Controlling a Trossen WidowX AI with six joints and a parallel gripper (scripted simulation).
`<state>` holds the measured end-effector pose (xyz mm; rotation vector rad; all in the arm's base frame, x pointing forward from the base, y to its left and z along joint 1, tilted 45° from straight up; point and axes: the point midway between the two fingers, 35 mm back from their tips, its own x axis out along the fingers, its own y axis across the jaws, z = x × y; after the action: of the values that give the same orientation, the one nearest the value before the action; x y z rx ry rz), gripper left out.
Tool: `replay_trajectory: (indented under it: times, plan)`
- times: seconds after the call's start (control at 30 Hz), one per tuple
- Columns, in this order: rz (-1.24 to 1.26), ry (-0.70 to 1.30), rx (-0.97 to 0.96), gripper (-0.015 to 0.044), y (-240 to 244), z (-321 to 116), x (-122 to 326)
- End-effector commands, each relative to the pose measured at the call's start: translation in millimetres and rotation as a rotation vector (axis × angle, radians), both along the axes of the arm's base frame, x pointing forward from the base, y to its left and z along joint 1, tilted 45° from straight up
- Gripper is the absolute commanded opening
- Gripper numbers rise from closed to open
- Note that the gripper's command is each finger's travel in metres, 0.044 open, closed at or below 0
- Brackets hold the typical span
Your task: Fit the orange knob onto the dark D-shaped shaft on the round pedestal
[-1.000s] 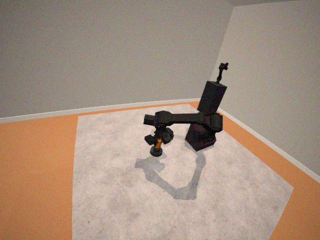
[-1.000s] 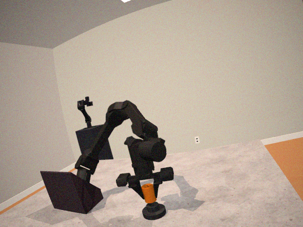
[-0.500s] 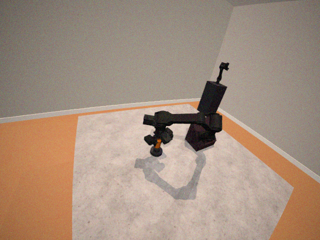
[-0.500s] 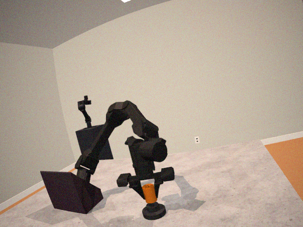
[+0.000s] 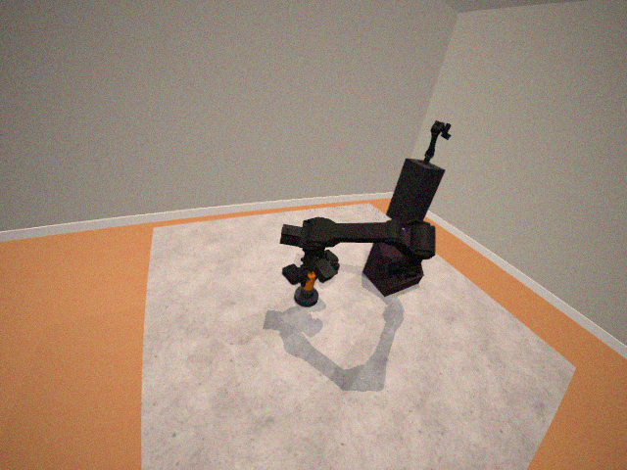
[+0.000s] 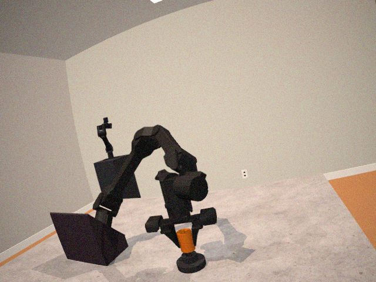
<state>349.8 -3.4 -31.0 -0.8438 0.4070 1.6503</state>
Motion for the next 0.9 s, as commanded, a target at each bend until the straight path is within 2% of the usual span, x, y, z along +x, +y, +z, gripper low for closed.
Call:
replay_trajectory:
  times: [0.0,0.33,0.87]
  plan:
    - [-0.002,0.001,0.001,0.0000,-2.3,2.5,-1.3]
    - [0.147,-0.145,0.013,0.0000,-2.2,2.9,-3.3]
    - [0.147,-0.145,0.014,0.0000,0.8,-0.8,-1.5]
